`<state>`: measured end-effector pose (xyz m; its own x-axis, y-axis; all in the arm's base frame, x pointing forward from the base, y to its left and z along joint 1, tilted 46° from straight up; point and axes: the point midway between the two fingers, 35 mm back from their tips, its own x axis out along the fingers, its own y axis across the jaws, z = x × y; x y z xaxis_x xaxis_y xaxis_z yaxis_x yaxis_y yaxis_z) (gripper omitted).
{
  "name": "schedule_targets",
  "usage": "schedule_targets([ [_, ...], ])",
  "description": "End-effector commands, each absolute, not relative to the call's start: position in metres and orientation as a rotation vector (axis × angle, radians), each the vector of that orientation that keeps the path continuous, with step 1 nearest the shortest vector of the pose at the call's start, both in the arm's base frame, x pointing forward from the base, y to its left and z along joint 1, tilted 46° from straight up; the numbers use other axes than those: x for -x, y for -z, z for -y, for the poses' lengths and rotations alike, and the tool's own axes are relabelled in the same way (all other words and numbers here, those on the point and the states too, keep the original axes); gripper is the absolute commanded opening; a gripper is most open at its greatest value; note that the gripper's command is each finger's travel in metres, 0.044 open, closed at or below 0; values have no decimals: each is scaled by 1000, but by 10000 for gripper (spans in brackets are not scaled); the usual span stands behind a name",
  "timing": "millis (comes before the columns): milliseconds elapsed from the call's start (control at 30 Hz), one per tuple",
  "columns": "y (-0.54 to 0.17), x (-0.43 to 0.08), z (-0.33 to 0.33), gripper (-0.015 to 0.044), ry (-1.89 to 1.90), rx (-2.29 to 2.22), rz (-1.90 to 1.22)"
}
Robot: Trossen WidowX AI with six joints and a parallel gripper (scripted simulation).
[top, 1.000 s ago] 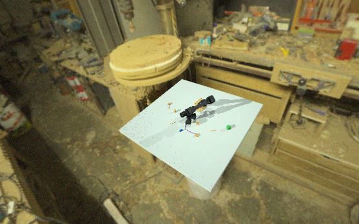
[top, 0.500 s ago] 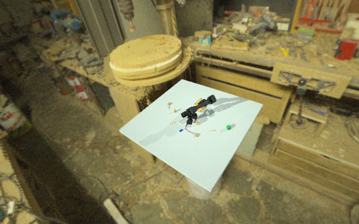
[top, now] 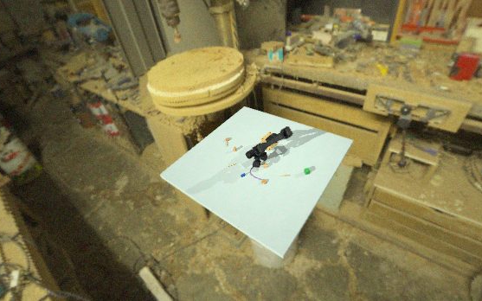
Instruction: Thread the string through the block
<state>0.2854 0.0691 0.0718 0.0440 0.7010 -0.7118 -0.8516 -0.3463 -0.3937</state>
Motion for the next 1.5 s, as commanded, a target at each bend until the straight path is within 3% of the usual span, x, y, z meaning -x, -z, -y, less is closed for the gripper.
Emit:
schedule_targets([
  [0, -76, -280, -73, 0, -1611, 1053, -196],
  [900, -94, -264, -92, 0, -1611, 1052, -196],
  [1067, -92, -267, -90, 124, -1614, 1057, -196],
  [1467, -148, -264, -33, 124, -1615, 1057, -201],
])
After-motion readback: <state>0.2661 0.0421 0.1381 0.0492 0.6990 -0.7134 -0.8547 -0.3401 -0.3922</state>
